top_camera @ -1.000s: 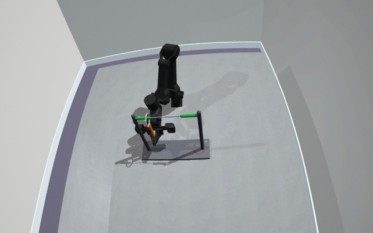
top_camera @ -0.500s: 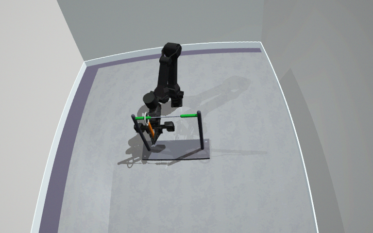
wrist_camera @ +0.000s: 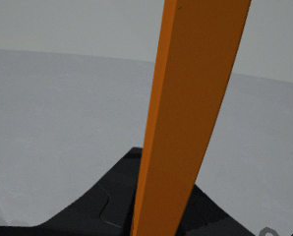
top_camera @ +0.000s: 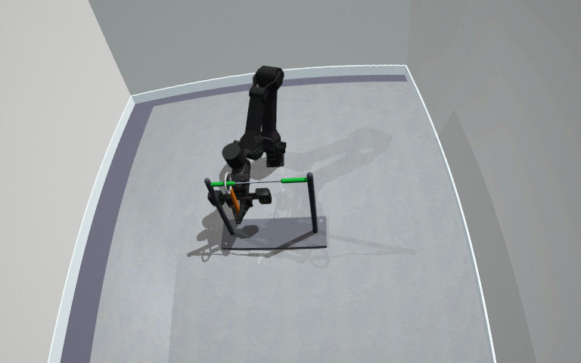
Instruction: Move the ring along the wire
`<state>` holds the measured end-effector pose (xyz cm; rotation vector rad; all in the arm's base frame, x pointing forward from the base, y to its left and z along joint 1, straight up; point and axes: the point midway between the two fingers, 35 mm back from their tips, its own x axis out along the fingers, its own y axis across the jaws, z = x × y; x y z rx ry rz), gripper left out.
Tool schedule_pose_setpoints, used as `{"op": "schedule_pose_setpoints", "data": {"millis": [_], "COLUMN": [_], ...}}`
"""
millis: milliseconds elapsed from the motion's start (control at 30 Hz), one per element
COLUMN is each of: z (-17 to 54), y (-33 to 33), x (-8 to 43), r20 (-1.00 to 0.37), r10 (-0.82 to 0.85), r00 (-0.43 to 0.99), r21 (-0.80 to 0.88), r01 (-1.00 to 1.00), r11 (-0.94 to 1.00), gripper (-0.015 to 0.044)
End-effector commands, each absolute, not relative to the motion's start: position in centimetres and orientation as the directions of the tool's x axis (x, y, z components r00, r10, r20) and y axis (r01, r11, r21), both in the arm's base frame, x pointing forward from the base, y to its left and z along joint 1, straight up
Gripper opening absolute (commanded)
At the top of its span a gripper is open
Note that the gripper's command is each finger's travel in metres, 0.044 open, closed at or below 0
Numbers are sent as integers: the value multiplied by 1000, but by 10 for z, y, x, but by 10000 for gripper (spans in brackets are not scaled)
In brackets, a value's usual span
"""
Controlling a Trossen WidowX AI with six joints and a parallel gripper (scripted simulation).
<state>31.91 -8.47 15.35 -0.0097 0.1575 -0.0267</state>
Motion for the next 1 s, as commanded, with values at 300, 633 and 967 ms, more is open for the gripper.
{"op": "schedule_pose_setpoints", "data": {"millis": [300,633,967], "z": [154,154,154], "y": [-78,-68,-61], "x": [319,320,313], "r20": [-158,-160,-213], "r10": [-23,-20,-17], "r00": [987,987,977], "r21": [-12,-9,-9], "r01": [21,18,16], "r11": [1000,1000,1000], "gripper": [-150,-150,-150]}}
